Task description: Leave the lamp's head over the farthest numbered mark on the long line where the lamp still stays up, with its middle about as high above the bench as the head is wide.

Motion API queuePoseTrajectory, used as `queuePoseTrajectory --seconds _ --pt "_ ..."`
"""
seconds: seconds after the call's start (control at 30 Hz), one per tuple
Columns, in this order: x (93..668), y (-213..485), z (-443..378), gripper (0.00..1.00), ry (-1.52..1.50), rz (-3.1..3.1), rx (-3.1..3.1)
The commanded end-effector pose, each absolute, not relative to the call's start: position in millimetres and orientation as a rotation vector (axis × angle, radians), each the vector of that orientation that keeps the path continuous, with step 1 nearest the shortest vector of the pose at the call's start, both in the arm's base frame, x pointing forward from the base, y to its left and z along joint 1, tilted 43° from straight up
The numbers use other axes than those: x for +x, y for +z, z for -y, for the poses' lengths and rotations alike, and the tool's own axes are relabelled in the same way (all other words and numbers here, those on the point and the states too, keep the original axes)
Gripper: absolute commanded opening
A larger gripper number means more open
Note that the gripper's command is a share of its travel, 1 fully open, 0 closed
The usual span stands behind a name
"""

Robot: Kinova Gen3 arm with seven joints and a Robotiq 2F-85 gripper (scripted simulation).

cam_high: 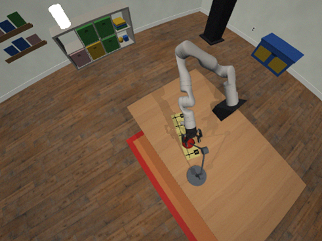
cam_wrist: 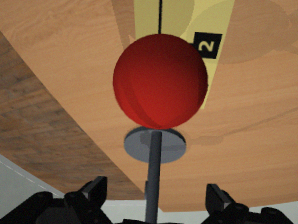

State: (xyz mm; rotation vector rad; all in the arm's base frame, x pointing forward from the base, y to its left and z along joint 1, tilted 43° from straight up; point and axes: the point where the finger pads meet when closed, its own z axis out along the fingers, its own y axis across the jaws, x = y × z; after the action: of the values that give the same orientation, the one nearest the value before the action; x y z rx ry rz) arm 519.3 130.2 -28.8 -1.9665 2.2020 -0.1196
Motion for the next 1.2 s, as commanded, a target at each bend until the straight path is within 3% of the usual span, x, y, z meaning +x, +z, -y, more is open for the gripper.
queuePoseTrajectory --seconds 0.0,0.93,1.17 --pt "520 -14 -130 1.00 -0.125 -2.195 -1.960" --pt "492 86 -126 1.00 -0.112 -2.200 -1.975" --pt "491 84 -127 1.00 -0.108 -2.201 -1.979"
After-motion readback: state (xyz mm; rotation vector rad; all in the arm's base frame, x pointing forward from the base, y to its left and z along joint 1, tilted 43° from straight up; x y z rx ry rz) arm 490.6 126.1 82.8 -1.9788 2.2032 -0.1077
